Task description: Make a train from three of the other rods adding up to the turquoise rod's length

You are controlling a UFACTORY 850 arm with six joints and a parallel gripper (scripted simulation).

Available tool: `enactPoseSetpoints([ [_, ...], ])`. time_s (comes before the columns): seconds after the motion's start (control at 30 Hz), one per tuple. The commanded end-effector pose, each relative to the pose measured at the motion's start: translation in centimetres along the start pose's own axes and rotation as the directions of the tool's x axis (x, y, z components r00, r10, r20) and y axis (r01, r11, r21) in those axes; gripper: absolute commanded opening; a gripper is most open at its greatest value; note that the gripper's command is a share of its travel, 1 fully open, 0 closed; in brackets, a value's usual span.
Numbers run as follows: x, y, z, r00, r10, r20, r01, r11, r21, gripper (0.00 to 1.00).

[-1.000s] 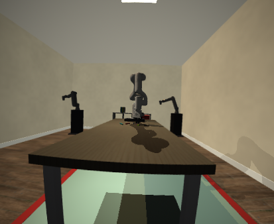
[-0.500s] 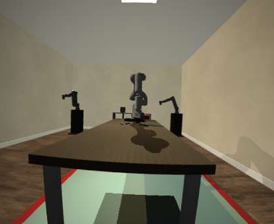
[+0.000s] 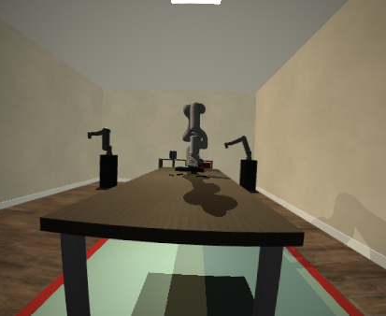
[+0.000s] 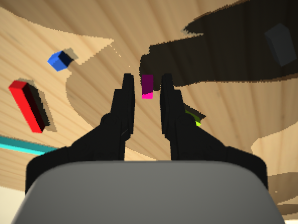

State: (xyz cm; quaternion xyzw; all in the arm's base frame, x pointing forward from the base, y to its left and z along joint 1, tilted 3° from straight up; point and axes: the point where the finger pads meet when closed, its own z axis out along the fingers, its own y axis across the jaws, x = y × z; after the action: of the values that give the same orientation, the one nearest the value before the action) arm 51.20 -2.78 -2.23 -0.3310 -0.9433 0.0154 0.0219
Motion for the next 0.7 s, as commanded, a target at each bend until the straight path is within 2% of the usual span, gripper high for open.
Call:
enactPoseSetpoints([
  [0.0,-0.07,0.05,-0.07,1.0,0.0,0.001,0.0,1.0,-0.001,0.24],
  [0.67,-0.08,0.06,0.81,1.0,0.0,0.001,0.0,1.0,-0.001,0.24],
])
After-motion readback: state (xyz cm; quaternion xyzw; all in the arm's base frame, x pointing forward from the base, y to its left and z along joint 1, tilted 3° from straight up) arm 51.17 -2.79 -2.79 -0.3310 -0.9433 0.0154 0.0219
